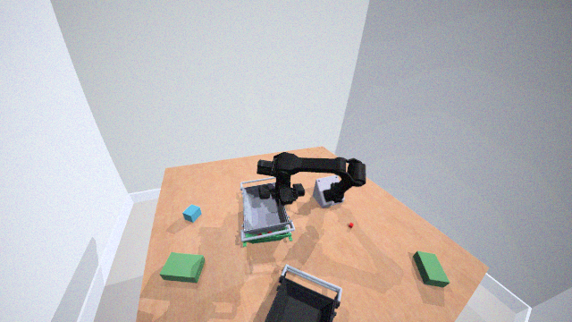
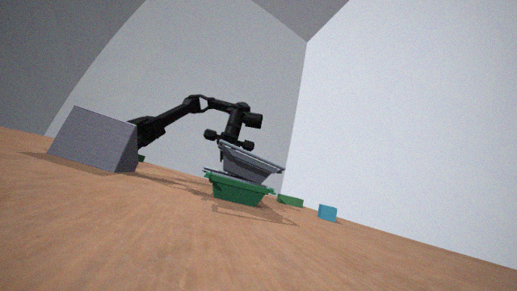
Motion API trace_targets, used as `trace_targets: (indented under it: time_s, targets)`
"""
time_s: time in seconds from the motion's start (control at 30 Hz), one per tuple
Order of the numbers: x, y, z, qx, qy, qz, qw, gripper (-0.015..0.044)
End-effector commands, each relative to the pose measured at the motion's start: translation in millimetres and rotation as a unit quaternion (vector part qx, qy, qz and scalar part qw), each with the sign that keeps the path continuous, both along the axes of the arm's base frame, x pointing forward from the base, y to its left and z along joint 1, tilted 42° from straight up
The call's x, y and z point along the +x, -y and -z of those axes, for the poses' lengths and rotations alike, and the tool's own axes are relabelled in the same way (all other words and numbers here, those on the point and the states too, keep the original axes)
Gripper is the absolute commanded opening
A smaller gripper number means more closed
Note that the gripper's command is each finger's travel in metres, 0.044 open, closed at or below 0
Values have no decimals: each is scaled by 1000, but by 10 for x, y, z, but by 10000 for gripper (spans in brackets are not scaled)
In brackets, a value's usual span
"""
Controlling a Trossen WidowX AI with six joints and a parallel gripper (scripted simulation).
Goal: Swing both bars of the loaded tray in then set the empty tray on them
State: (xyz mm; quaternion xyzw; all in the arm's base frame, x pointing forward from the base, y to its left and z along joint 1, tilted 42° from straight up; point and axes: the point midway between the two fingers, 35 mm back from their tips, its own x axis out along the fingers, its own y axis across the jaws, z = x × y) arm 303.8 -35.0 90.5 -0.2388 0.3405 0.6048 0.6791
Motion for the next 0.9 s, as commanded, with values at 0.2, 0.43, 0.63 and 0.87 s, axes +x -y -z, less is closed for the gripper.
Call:
trace_targets:
  time_s: [0.2, 0.43, 0.63, 0.87]
  targets:
    - [-32, -62, 88, 1, -9, -1, 1000, 0]
    - [-47, -99, 136, 1, -9, -1, 1000, 0]
    - [-50, -117, 160, 1, -9, -1, 1000, 0]
    - [-63, -169, 229, 1, -9, -1, 1000, 0]
